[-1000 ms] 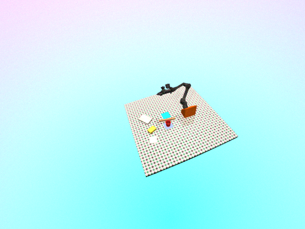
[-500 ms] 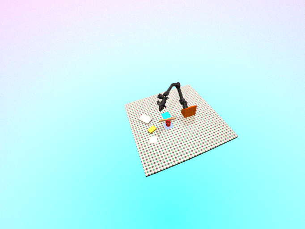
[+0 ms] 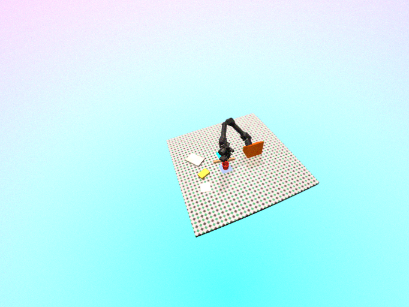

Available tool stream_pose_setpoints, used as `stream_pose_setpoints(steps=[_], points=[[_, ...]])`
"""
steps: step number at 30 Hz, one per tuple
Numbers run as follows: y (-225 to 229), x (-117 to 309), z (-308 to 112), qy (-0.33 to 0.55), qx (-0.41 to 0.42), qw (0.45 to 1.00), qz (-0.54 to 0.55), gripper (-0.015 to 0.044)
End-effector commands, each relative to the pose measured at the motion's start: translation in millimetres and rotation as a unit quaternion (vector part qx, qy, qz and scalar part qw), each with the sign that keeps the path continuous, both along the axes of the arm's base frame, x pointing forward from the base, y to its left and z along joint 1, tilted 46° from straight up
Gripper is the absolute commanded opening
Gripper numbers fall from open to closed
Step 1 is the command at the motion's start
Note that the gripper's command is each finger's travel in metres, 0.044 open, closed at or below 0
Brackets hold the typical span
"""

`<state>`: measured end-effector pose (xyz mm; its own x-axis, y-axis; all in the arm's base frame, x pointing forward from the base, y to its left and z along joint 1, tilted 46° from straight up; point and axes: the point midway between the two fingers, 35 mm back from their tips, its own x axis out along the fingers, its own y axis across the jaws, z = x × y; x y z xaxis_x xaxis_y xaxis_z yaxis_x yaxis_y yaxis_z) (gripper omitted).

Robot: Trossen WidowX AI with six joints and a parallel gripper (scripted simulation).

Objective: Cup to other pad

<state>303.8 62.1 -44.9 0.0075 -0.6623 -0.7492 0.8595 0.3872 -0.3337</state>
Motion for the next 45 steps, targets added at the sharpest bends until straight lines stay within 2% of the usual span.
stream_pose_setpoints(steps=[1, 45], points=[[0.4, -3.3, -3.5, -0.001, -0.031, 0.999, -0.011, 0.0148], [-43.8, -2.3, -46.8, -0.001, -0.032, 0.999, -0.011, 0.0148]])
